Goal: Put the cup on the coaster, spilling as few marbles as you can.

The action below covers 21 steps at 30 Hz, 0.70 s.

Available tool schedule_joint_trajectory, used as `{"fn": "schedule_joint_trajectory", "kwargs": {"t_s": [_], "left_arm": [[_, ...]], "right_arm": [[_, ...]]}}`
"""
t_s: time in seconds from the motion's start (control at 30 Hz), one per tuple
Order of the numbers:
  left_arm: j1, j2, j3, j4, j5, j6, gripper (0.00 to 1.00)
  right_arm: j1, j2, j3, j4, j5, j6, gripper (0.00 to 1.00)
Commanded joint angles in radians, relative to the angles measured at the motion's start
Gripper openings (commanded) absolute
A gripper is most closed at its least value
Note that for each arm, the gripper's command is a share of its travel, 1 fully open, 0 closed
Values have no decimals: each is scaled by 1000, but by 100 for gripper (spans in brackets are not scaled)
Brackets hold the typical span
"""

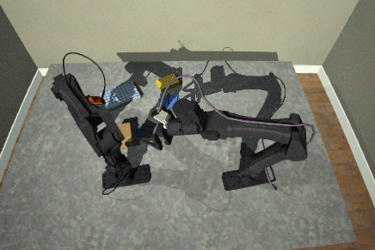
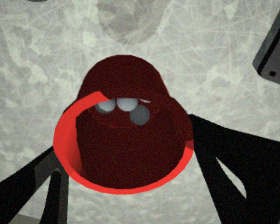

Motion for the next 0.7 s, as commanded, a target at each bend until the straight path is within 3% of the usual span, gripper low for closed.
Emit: {"fn": "schedule_joint_trajectory", "kwargs": {"t_s": [0.0, 0.17, 0.4, 0.6, 0.67], "left_arm": [[-20, -24, 16, -61, 1, -60, 0], [-80, -49, -19, -59, 3, -173, 0], [-364, -124, -92, -40, -1, -504, 0], [-636, -108, -90, -4, -12, -742, 0], [-636, -108, -90, -4, -12, -742, 0]], "right_arm": [[-1, -40, 8, -35, 1, -4, 100], [-26, -86, -1, -123, -3, -5, 100], [-120, -322, -24, -332, 7, 0, 100], [-192, -485, -39, -463, 4, -1, 100], [-192, -485, -39, -463, 4, -1, 100]]}}
